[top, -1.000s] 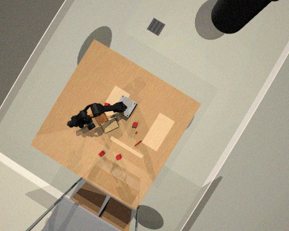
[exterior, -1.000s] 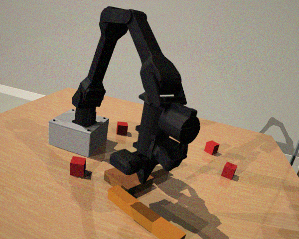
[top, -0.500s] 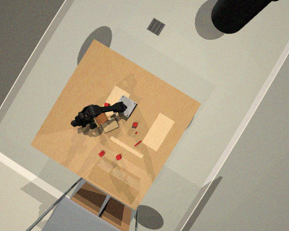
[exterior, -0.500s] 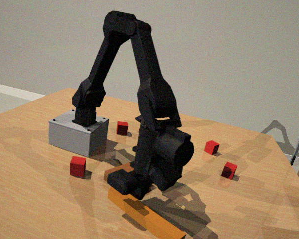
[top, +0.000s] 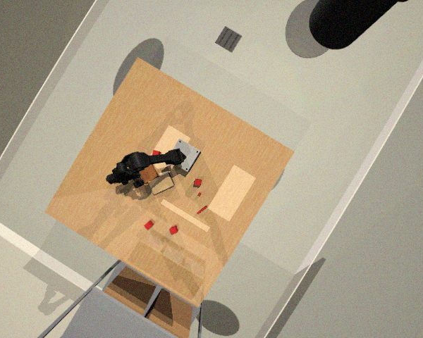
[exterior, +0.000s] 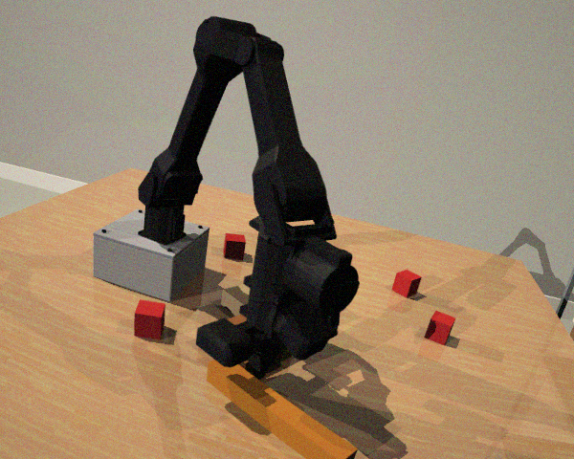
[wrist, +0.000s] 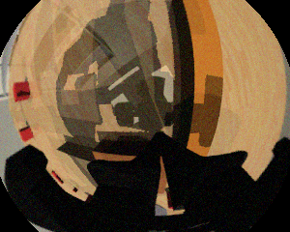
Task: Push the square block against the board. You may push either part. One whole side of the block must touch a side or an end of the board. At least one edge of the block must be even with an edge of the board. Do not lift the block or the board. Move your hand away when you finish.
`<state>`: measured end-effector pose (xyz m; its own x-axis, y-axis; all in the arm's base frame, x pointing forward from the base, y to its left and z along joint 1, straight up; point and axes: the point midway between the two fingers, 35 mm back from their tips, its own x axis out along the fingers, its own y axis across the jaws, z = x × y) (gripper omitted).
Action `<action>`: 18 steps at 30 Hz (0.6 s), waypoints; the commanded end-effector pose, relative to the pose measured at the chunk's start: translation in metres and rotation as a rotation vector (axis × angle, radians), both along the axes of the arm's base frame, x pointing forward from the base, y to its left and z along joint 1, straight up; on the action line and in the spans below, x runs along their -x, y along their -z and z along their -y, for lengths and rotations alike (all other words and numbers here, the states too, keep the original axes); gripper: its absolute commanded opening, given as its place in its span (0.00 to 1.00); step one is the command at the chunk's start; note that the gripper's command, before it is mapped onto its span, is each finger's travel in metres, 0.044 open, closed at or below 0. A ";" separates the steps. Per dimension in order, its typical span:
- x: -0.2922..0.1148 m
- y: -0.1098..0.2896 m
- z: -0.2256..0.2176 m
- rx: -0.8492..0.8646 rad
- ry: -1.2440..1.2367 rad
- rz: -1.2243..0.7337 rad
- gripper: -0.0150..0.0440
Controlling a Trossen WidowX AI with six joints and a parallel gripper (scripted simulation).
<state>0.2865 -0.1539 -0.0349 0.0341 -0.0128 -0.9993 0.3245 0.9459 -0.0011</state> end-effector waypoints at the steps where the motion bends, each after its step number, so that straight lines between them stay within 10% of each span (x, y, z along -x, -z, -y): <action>1: 0.010 0.002 -0.003 -0.001 -0.002 -0.009 0.25; 18: 0.016 0.002 -0.005 -0.001 -0.002 -0.010 0.25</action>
<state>0.2692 -0.1487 -0.0355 0.0323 -0.0122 -0.9994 0.3253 0.9456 -0.0010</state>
